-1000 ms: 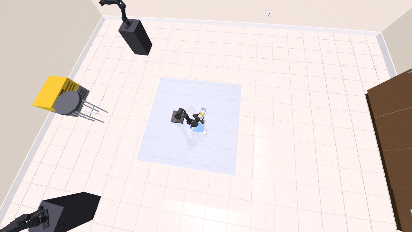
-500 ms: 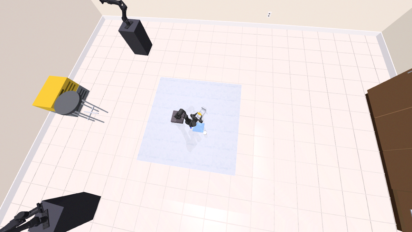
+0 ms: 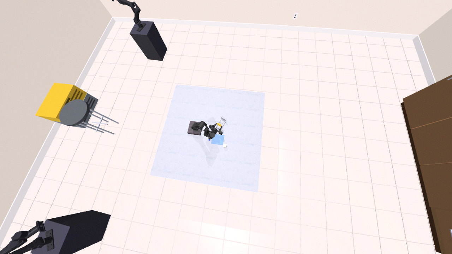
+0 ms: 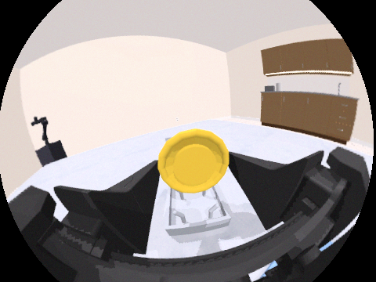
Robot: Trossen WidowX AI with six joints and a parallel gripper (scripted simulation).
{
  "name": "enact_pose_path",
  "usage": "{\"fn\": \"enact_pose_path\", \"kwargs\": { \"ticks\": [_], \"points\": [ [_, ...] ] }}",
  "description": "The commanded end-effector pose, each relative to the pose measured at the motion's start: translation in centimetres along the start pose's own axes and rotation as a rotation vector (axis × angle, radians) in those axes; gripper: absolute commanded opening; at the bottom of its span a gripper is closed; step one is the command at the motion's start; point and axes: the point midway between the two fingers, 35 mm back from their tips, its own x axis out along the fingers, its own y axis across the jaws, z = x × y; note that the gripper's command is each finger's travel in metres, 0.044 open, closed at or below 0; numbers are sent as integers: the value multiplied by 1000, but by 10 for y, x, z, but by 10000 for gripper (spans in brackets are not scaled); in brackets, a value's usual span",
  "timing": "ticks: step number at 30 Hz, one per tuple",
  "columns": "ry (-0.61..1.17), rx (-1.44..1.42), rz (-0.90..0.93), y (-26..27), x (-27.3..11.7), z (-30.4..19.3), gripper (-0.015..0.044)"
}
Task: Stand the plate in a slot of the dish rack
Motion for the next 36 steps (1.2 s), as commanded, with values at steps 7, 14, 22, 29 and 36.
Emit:
{"fn": "enact_pose_path", "kwargs": {
  "ticks": [7, 14, 22, 29, 36],
  "points": [
    [4, 35, -4, 4, 3, -18, 0],
    [5, 43, -1, 6, 3, -27, 0],
    [5, 46, -1, 6, 3, -26, 0],
    [5, 43, -1, 6, 3, -26, 131],
    [5, 43, -1, 6, 3, -26, 315]
  ]
}}
